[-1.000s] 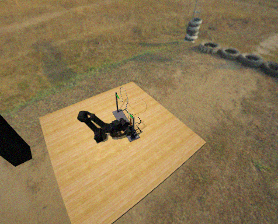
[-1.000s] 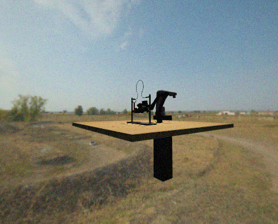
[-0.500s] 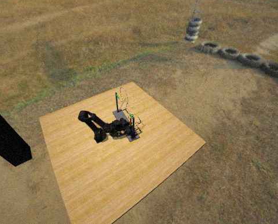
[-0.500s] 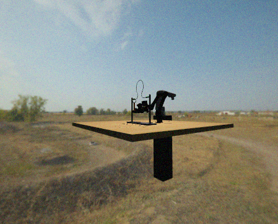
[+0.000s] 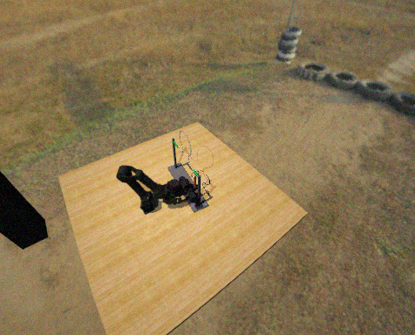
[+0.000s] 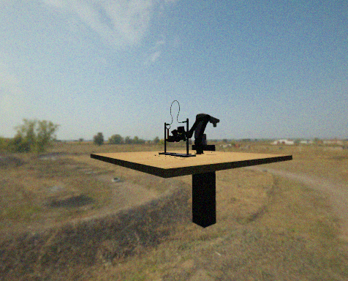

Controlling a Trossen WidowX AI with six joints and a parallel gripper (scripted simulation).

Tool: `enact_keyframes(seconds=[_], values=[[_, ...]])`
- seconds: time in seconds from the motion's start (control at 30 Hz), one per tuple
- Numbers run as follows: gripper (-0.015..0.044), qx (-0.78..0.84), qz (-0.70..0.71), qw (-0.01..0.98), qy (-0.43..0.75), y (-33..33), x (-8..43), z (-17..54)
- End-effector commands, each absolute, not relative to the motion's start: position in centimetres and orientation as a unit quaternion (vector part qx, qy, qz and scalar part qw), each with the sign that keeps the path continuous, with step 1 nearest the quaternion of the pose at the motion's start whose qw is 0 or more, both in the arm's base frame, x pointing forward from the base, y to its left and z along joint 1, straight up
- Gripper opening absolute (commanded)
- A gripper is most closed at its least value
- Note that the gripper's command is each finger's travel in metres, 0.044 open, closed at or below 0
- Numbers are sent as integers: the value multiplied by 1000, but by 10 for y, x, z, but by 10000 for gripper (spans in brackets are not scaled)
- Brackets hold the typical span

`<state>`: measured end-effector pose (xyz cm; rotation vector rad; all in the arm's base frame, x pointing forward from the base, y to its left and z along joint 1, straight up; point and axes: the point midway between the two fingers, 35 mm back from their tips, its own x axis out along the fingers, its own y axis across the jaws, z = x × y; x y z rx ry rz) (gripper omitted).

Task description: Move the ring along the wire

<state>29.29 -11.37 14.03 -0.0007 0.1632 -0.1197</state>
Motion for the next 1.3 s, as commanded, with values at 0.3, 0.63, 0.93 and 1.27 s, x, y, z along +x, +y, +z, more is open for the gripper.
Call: enact_keyframes(seconds=[0.3, 0.63, 0.93, 1.27], values=[[-150, -2, -60, 995, 81, -114, 293, 149], [-150, -3, -61, 995, 81, -115, 293, 156], [-150, -3, -61, 995, 81, -115, 293, 156], [-150, -2, -60, 995, 83, -107, 294, 156]])
